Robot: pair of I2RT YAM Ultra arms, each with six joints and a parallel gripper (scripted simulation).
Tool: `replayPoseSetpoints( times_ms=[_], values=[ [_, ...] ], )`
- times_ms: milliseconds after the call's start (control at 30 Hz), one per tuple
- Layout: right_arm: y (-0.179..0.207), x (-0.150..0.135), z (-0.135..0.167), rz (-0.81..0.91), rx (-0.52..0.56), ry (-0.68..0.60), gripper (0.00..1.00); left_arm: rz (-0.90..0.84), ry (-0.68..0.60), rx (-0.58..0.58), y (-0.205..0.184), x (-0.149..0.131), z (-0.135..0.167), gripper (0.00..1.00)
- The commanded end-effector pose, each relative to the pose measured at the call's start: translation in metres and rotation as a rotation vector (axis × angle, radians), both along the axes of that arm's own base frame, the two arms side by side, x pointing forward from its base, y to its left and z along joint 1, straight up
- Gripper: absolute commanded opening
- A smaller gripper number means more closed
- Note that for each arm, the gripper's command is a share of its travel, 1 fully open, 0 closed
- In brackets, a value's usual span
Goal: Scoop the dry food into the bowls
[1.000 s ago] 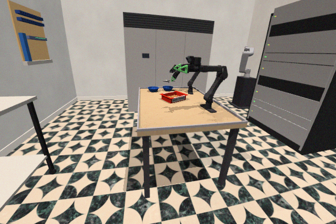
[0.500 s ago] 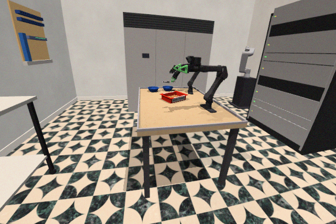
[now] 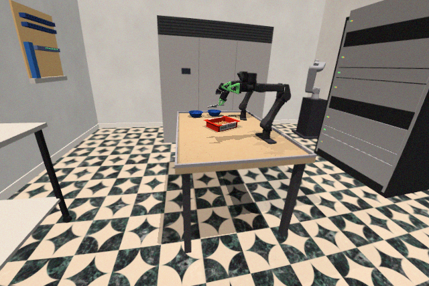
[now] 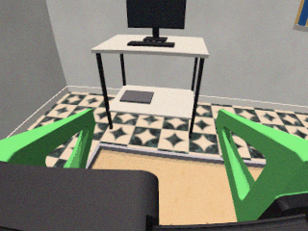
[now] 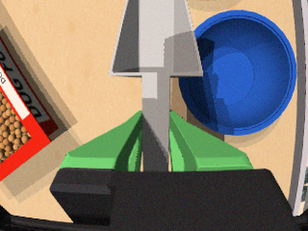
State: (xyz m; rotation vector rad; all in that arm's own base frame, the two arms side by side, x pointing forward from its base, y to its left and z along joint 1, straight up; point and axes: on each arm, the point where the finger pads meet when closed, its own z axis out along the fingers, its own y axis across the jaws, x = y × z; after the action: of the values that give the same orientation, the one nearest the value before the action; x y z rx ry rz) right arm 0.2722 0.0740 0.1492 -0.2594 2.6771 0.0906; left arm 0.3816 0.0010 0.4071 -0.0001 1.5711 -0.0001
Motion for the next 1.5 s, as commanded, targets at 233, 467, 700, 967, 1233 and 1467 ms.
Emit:
replayPoseSetpoints(
  times_ms=[233,467,700,967,1233,1467],
  values=[
    [0.044,-0.010,0.012,0.105,-0.004,0.033,0.00,0.000,-0.029,0.000,0.000,-0.004,0.012,1.00],
    [0.081,-0.032,0.013,0.216,-0.020,0.087,0.00,0.000,-0.029,0.000,0.000,-0.004,0.012,1.00],
    [0.104,-0.051,0.014,0.295,-0.039,0.118,0.00,0.000,-0.029,0.000,0.000,-0.004,0.012,1.00],
    [0.137,-0.085,0.016,0.423,-0.075,0.162,0.00,0.000,-0.029,0.000,0.000,-0.004,0.012,1.00],
    [0.160,-0.120,0.016,0.532,-0.122,0.202,0.00,0.000,-0.029,0.000,0.000,-0.004,0.012,1.00],
    [0.167,-0.128,0.025,0.568,-0.115,0.175,0.00,0.000,-0.029,0.000,0.000,-0.004,0.012,1.00]
  ],
)
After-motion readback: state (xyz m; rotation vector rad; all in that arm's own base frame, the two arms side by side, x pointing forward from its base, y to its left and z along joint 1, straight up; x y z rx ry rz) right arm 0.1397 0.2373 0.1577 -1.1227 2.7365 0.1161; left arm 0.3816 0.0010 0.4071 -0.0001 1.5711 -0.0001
